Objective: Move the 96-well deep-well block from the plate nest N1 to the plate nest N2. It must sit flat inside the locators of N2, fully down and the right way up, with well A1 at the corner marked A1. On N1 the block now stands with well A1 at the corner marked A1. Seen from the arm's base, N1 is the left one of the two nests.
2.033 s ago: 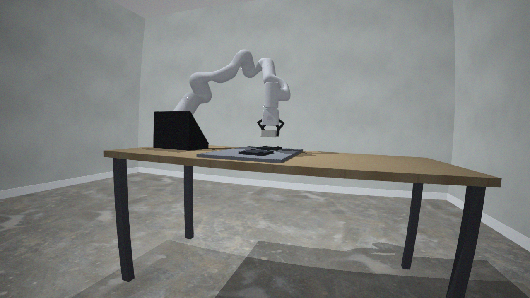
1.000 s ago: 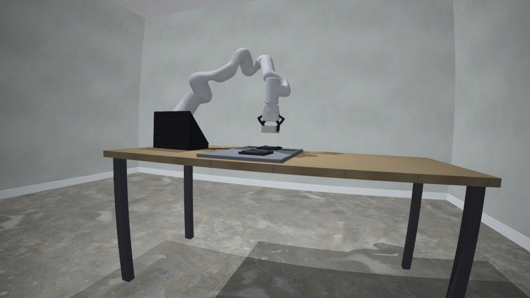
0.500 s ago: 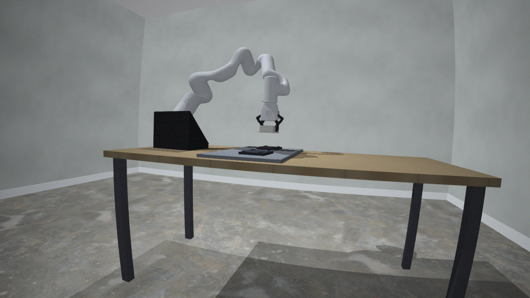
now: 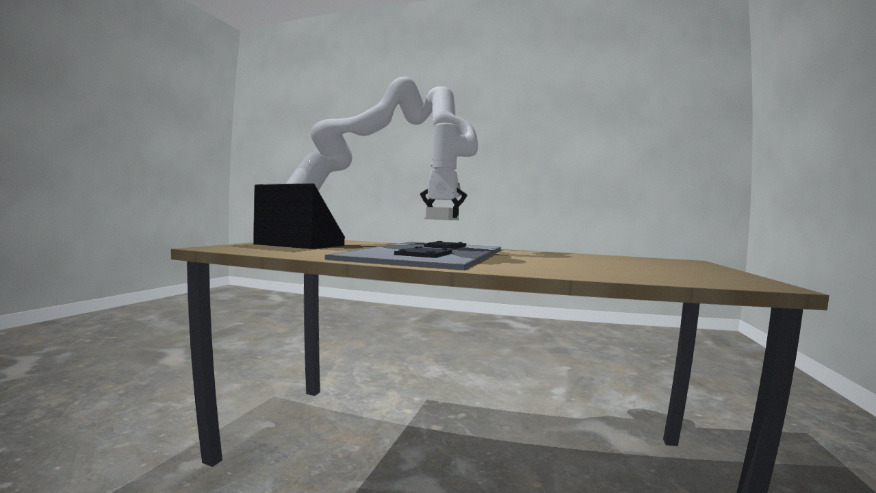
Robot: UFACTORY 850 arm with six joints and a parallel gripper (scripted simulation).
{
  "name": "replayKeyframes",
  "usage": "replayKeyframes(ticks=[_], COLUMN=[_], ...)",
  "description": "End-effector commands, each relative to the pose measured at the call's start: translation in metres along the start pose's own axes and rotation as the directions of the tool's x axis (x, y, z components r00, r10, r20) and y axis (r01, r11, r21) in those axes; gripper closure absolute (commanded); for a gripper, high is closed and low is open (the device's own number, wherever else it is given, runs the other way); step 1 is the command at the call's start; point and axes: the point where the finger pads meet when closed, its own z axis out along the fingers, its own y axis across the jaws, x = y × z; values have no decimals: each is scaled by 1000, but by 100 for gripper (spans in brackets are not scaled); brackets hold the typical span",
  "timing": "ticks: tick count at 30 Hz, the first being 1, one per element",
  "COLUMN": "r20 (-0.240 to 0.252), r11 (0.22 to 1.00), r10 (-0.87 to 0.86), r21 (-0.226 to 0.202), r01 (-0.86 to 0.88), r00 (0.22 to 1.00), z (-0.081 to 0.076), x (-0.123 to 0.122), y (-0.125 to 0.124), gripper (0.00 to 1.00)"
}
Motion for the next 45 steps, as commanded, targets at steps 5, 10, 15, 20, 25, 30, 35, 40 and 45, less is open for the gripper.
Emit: replayKeyframes(ticks=[5,10,15,20,25,30,35,40,45], r20=[0,0,0,0,0,0,0,0,0], r11=[1000,1000,1000,1000,1000,1000,1000,1000,1000], r10=[-1,-1,-1,-1,-1,-1,-1,-1,-1], r21=[-2,-2,-2,-2,-2,-2,-2,-2,-2], r01=[1,1,1,1,1,1,1,1,1], r00=[1000,1000,1000,1000,1000,1000,1000,1000,1000], z=[-1,-1,-1,-1,-1,-1,-1,-1,-1], x=[-26,-42,-55,-69,-85,-102,-112,-128,-145], y=[5,7,8,10,12,14,15,17,19], gripper=[100,100,100,100,100,100,100,100,100])
